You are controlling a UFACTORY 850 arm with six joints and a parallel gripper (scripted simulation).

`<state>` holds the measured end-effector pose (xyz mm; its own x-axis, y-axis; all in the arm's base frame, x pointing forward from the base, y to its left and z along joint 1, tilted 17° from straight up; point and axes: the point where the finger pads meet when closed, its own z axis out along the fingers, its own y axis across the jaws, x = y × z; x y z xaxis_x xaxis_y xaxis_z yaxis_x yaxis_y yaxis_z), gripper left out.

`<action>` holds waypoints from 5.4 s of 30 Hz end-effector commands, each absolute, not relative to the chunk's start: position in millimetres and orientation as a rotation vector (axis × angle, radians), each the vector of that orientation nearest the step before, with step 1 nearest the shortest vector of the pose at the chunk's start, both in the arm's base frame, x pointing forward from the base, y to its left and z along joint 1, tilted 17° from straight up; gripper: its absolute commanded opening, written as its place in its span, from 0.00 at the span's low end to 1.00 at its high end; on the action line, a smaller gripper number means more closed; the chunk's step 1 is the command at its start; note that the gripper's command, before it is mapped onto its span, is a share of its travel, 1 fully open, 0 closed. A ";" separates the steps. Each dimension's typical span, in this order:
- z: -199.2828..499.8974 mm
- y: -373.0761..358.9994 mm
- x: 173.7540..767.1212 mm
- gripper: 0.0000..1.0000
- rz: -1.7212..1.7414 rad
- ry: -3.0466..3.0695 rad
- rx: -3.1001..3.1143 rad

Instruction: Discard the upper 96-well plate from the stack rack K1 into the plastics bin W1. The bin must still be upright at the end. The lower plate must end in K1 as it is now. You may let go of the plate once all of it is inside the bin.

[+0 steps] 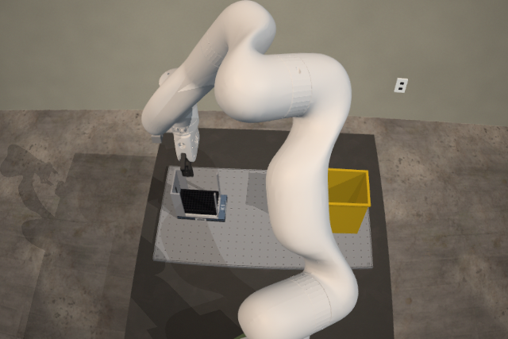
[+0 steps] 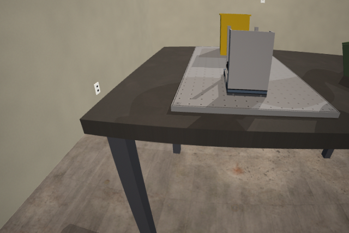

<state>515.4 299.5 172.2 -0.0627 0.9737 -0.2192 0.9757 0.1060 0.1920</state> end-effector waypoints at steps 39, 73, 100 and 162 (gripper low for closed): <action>113.7 287.5 528.8 1.00 -0.008 2.097 1.923; 65.8 277.4 539.3 1.00 -0.008 2.097 1.923; 29.1 269.7 547.4 1.00 -0.008 2.097 1.923; -17.4 259.8 557.7 1.00 -0.008 2.097 1.923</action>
<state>556.6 259.3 -17.3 -0.0628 0.9735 -0.2197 0.9758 0.1061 0.1912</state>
